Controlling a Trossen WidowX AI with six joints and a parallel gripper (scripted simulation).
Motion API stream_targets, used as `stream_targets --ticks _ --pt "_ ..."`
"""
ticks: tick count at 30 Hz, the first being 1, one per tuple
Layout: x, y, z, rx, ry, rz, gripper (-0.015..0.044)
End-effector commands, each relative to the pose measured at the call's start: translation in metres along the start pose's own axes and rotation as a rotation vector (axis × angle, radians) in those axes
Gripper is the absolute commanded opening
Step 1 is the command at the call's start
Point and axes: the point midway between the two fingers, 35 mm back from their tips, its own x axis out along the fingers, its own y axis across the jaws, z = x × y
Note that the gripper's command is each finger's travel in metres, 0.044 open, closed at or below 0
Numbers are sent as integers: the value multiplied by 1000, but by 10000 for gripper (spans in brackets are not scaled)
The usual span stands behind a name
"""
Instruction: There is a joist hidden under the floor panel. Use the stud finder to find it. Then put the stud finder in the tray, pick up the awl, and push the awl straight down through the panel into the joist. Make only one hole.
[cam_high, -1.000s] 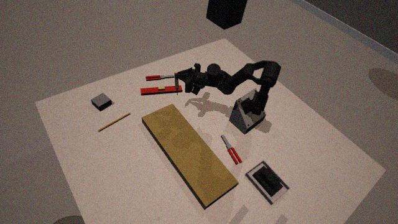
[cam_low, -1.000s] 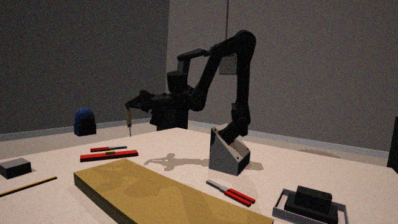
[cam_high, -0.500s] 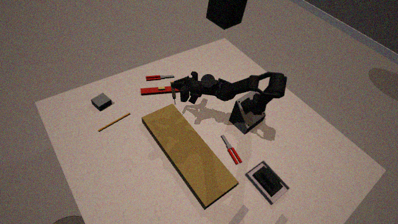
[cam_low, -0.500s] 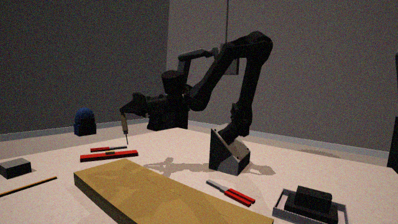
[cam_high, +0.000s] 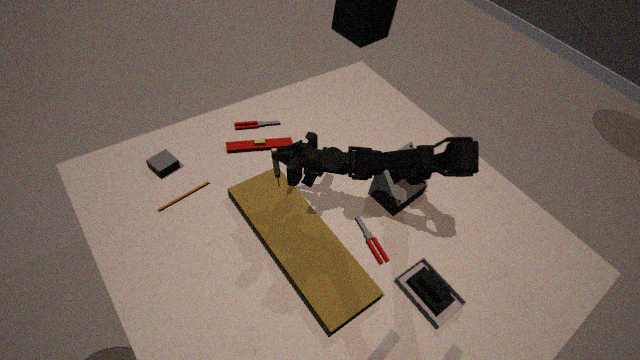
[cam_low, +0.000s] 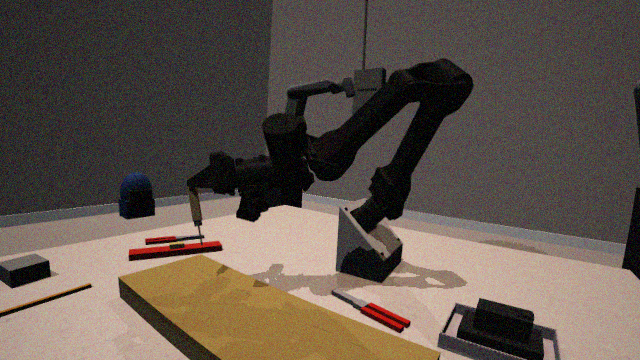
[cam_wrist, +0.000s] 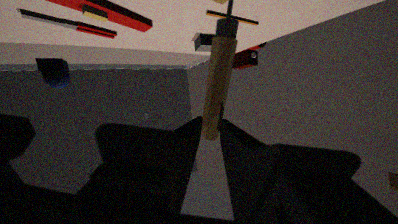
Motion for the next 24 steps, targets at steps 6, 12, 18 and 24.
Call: stream_targets --ticks 6,12,18,24 --pt "-15 -34 13 24 14 0 0" --pt "-31 -58 26 -1 17 -2 0" --pt "-51 -81 39 -31 30 -6 0" --pt "-73 -102 50 -64 57 -14 0"
